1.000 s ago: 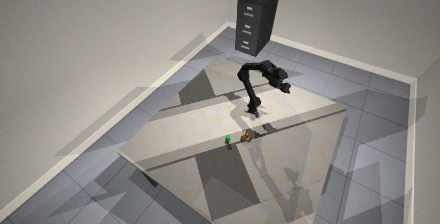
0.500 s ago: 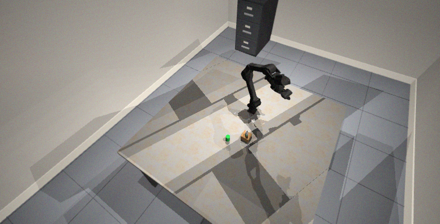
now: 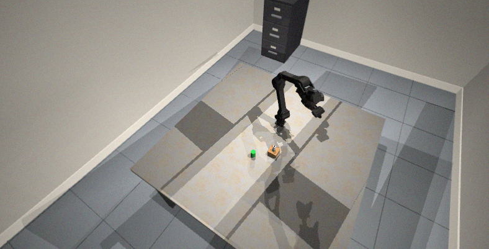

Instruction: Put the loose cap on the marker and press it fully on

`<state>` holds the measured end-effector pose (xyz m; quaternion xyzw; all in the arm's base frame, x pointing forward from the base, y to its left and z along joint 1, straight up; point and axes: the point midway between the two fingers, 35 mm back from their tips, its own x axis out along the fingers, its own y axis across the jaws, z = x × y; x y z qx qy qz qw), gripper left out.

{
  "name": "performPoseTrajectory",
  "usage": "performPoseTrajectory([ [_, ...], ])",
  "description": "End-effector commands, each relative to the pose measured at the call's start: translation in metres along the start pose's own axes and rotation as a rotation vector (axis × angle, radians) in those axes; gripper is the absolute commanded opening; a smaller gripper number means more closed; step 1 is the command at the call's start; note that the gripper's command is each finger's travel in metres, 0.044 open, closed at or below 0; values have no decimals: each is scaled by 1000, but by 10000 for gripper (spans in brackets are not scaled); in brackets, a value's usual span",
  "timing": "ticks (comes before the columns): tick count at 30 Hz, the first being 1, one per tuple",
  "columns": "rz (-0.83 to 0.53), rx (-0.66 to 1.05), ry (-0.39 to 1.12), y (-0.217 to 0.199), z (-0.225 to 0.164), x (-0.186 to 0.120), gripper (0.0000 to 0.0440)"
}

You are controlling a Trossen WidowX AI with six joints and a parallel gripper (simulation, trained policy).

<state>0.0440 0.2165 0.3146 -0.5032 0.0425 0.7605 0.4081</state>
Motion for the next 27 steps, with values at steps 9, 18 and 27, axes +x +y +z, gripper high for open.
performPoseTrajectory([
  [9,13,65,65,-23,-26,8,335],
  [18,22,116,105,-37,-48,12,336],
  [27,30,169,140,-50,-71,13,336],
])
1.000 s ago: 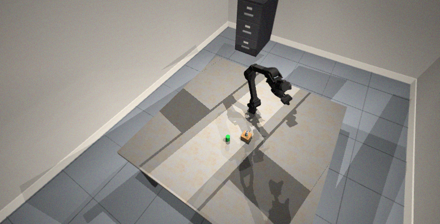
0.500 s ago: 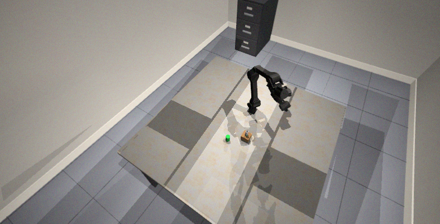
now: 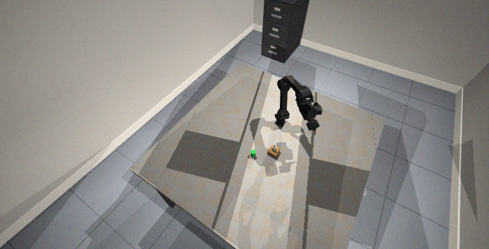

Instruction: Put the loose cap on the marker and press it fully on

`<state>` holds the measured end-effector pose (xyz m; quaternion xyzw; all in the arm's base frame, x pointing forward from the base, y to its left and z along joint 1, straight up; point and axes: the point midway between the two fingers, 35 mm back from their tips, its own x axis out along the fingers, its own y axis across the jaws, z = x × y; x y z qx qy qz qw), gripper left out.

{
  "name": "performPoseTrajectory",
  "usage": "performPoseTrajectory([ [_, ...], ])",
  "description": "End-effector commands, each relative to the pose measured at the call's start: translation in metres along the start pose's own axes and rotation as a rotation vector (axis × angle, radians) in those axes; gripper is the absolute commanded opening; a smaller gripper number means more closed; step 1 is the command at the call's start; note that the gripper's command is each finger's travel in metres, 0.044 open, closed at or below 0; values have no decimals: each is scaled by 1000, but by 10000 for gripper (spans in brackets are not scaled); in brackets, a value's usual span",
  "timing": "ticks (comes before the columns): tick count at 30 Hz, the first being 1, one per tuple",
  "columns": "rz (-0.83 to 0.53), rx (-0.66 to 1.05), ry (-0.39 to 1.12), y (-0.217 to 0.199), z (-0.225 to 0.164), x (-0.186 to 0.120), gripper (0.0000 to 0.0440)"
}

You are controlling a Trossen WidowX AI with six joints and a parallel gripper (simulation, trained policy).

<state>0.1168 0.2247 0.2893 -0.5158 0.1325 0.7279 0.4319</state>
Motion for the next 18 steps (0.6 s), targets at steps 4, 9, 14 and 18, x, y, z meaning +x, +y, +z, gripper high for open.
performPoseTrajectory([
  [4,6,39,31,-14,-18,3,336],
  [9,9,69,49,-22,-31,4,336],
  [14,12,99,66,-29,-45,4,336],
  [18,15,123,80,-34,-57,5,336],
])
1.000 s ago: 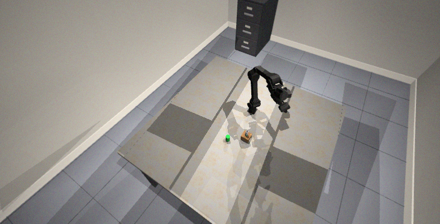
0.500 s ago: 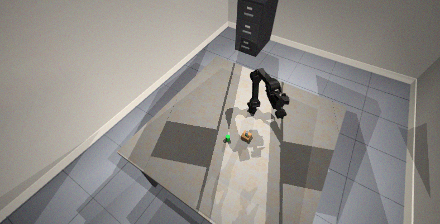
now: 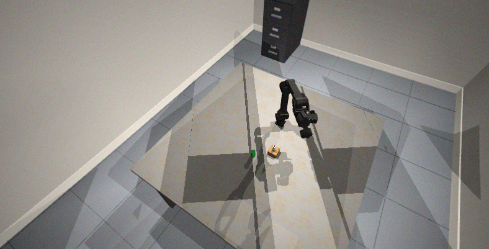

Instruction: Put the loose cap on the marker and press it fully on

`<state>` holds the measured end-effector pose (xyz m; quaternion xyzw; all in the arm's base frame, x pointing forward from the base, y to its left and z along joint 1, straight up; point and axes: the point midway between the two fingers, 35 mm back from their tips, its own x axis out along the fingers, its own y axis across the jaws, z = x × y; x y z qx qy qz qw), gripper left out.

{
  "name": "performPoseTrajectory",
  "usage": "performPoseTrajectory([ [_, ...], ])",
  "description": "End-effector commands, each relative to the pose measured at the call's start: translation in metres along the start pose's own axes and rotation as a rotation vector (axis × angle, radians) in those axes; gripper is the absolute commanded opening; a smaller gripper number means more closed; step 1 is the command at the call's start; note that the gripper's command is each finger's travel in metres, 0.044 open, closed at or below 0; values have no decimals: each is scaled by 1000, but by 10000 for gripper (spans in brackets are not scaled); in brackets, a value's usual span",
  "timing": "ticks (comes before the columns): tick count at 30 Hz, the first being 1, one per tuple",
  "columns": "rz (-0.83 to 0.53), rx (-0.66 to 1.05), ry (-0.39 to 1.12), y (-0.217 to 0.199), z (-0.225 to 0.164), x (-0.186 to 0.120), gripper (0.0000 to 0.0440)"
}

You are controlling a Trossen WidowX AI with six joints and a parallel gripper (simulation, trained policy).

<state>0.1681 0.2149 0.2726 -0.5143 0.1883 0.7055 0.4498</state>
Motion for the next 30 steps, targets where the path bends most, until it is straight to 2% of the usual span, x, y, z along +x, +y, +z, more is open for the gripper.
performPoseTrajectory([
  [1,3,23,19,-8,-13,1,336],
  [30,29,198,136,-34,-117,-6,334],
])
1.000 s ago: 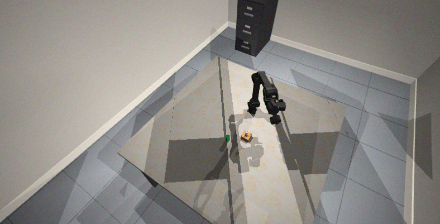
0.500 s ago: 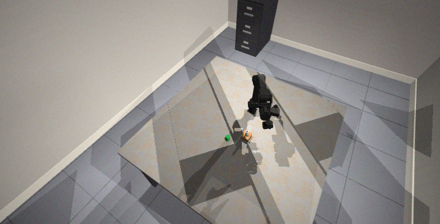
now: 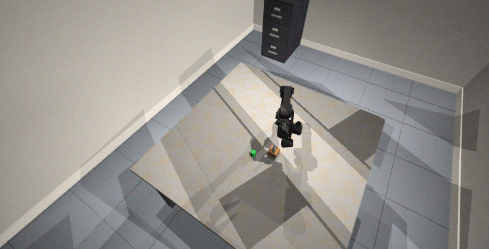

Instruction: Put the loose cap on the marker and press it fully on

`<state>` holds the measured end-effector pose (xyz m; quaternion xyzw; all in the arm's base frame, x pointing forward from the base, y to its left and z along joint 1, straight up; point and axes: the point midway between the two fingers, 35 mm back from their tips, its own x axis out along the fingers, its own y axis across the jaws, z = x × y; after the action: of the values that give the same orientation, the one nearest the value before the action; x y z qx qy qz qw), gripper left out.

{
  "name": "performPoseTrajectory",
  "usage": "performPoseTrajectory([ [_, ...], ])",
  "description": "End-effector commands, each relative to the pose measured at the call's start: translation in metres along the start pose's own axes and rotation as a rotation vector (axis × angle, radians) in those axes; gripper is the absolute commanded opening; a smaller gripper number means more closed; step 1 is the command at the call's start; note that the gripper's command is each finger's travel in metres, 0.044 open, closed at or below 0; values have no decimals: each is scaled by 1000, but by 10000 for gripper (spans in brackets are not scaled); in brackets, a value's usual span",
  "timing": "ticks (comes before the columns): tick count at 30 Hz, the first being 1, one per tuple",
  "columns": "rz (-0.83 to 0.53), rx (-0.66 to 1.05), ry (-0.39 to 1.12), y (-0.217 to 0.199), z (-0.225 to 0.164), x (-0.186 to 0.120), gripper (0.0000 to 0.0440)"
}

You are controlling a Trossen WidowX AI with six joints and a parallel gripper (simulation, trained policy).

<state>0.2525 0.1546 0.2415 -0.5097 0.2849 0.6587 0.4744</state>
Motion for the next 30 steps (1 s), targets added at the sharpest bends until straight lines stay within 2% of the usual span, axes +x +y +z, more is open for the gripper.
performPoseTrajectory([
  [1,4,20,20,-5,-16,0,333],
  [30,38,156,134,-20,-120,1,331],
])
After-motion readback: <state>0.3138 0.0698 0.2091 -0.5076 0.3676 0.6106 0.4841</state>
